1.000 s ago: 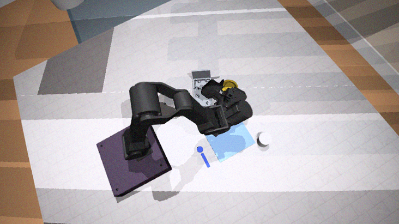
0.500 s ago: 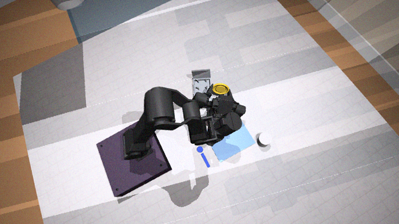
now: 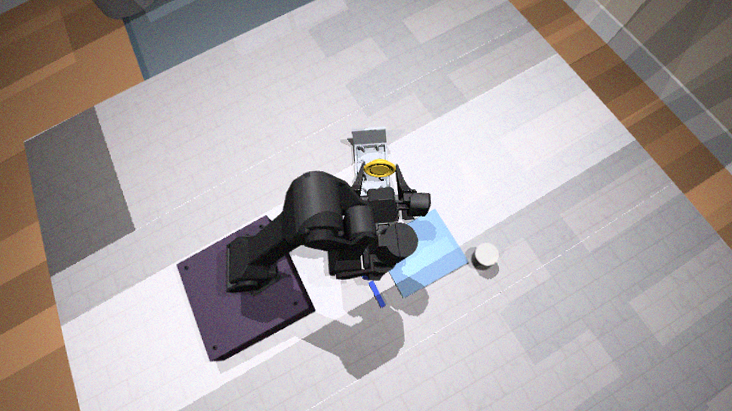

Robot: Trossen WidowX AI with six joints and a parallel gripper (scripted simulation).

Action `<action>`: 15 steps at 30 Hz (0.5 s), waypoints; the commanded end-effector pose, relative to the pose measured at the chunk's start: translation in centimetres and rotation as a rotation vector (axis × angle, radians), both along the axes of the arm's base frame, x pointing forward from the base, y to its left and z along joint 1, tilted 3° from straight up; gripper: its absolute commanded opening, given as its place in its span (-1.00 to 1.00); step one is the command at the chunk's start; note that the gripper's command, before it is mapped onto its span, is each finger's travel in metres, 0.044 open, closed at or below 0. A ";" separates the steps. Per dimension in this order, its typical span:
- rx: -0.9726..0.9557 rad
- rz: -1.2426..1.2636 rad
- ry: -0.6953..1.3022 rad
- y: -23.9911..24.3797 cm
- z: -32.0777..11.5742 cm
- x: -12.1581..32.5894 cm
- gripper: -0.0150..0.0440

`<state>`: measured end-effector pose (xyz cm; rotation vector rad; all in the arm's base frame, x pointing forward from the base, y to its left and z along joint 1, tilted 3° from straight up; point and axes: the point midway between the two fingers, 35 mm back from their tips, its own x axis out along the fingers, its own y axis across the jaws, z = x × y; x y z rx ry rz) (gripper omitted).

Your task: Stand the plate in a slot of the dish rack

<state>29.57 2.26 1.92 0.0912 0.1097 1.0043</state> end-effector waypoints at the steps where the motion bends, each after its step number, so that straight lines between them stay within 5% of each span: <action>1: -0.014 0.036 -0.072 0.3 0.3 -1.4 -0.49; 15: -0.024 0.053 -0.098 0.7 -0.3 -1.8 -0.49</action>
